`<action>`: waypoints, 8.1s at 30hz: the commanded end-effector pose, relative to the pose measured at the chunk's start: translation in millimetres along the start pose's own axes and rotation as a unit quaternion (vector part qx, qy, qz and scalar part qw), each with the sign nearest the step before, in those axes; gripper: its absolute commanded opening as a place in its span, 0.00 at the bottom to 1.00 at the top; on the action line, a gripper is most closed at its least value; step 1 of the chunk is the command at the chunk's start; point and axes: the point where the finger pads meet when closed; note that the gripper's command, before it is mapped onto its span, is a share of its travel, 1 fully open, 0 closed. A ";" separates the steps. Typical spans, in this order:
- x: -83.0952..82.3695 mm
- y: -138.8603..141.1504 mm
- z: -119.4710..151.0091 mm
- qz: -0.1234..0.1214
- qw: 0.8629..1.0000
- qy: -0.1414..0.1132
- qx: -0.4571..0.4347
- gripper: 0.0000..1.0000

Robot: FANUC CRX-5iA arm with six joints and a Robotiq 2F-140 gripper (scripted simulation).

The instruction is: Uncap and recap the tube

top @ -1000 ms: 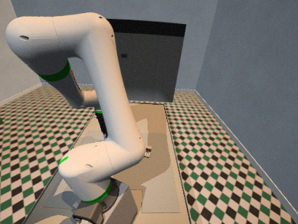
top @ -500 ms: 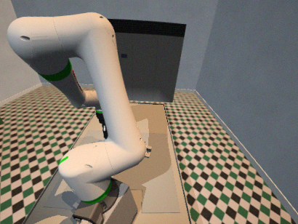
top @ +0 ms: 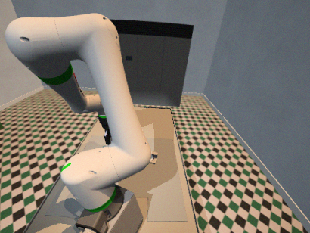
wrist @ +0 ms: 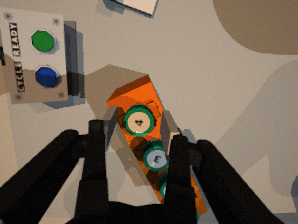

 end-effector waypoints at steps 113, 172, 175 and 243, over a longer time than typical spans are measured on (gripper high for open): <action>-0.1 -0.2 0.0 0.000 0.880 0.001 -0.475 0.35; 1.1 0.0 0.1 0.000 1.000 0.000 0.000 0.35; 1.1 0.0 0.1 0.000 1.000 0.000 0.000 0.35; -17.8 68.3 140.4 0.000 0.927 0.000 -0.375 0.35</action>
Point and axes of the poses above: the point where the finger pads meet when closed, its own x axis out along the fingers, its own y axis across the jaws, z = x × y, and after that the axes turned 4 degrees about -x, right-handed
